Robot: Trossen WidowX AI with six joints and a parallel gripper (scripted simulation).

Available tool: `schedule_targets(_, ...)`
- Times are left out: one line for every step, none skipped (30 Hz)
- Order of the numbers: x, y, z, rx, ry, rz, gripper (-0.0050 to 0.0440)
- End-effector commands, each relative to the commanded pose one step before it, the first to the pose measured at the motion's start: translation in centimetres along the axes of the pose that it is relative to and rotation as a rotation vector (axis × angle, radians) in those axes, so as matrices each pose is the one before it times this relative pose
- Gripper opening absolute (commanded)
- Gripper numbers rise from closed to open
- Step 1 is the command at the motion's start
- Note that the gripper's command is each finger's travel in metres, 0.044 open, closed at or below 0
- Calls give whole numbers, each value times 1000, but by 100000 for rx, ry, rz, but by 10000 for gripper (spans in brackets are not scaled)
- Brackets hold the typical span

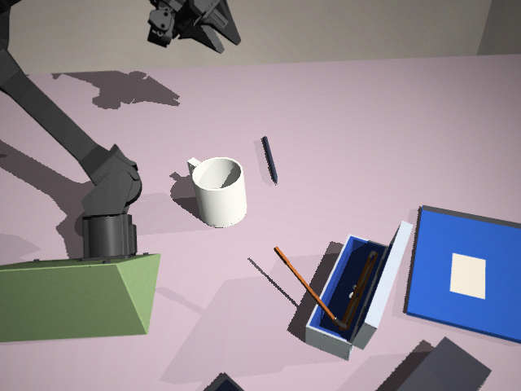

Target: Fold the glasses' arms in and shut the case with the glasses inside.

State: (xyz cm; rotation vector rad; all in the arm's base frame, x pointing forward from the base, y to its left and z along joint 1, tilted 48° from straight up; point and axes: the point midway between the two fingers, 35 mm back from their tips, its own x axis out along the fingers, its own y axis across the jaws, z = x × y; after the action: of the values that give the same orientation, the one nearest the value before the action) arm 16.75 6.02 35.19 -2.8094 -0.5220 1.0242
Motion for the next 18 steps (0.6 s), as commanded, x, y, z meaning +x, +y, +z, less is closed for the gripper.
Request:
schedule_targets(0, 0, 0, 0, 0, 0, 400)
schedule_targets(0, 0, 0, 0, 0, 0, 400)
schedule_targets(0, 0, 0, 0, 0, 0, 400)
schedule_targets(0, 0, 0, 0, 0, 0, 400)
schedule_targets(0, 0, 0, 0, 0, 0, 400)
schedule_targets(0, 0, 0, 0, 0, 0, 400)
schedule_targets(0, 0, 0, 0, 0, 0, 400)
schedule_targets(0, 0, 0, 0, 0, 0, 400)
schedule_targets(0, 0, 0, 0, 0, 0, 400)
schedule_targets(0, 0, 0, 0, 0, 0, 400)
schedule_targets(0, 0, 0, 0, 0, 0, 400)
schedule_targets(0, 0, 0, 0, 0, 0, 400)
schedule_targets(0, 0, 0, 0, 0, 0, 400)
schedule_targets(0, 0, 0, 0, 0, 0, 400)
schedule_targets(0, 0, 0, 0, 0, 0, 400)
schedule_targets(0, 0, 0, 0, 0, 0, 400)
schedule_targets(0, 0, 0, 0, 0, 0, 400)
schedule_targets(76, 58, -41, 238, 19, 175, 376)
